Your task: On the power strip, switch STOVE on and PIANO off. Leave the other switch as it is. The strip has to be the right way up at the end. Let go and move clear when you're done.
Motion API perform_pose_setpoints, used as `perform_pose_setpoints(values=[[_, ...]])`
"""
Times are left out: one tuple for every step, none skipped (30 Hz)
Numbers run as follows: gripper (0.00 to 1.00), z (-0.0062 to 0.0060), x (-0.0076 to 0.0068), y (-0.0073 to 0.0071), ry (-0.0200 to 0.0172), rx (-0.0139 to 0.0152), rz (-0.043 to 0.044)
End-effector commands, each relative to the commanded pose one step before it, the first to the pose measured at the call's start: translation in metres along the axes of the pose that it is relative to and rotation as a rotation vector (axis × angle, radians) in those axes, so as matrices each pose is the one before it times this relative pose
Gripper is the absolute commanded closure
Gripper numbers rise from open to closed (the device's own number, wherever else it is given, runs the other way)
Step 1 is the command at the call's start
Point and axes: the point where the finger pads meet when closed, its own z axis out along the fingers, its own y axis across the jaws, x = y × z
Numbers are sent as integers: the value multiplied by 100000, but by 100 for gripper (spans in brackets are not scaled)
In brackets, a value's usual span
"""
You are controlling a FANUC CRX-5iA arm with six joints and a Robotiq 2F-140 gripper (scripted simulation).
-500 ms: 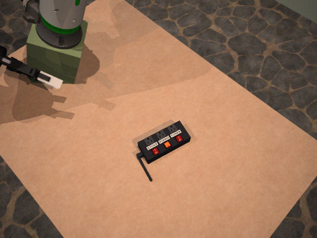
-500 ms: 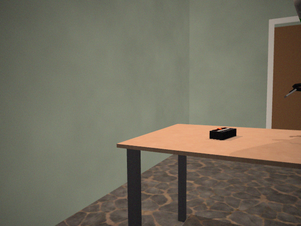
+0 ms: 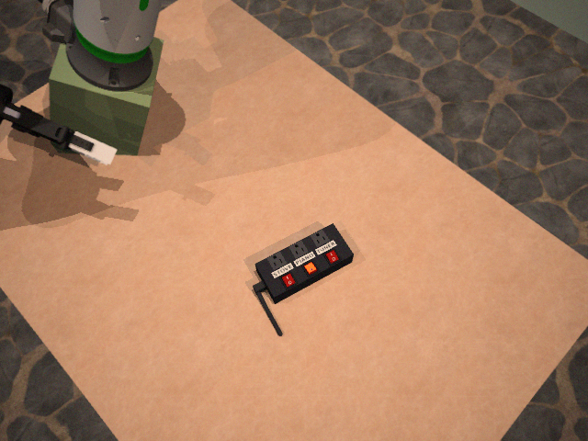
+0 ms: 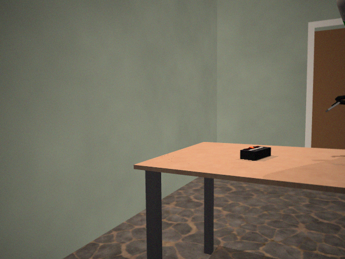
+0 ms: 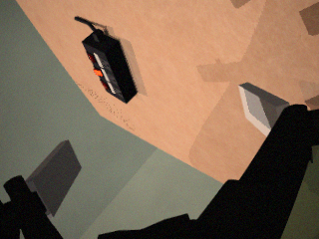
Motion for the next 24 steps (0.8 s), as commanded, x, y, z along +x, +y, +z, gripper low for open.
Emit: perform_pose_setpoints(values=[[0,-11,4,2,16,-19,-2],[0,0,0,0,0,0,0],[0,0,0,0,-4,-4,0],[0,0,0,2,-24,-28,-1],[0,0,0,4,-64,-74,-3],[0,0,-1,8,-122,-141,-7],[0,0,-1,12,-197,-227,-11],[0,0,-2,18,-287,-332,-16],[0,0,-2,24,-391,-453,-22],[0,0,-2,31,-507,-591,-30],[0,0,-2,37,-634,-743,-39],[0,0,-1,44,-771,-909,-50],[0,-1,0,51,-915,-1087,-63],[0,-2,3,57,-1065,-1278,-79],[0,-3,7,62,-1219,-1478,-97],[0,-5,13,66,-1375,-1689,-119],[0,-8,20,68,-1531,-1909,-145],[0,0,0,0,0,0,0],[0,0,0,0,0,0,0],[0,-11,30,67,-1686,-2136,-174],[0,-15,42,64,-1836,-2371,-209],[0,-21,57,58,-1981,-2613,-250],[0,-27,74,49,-2117,-2860,-296],[0,-35,95,35,-2243,-3111,-349]])
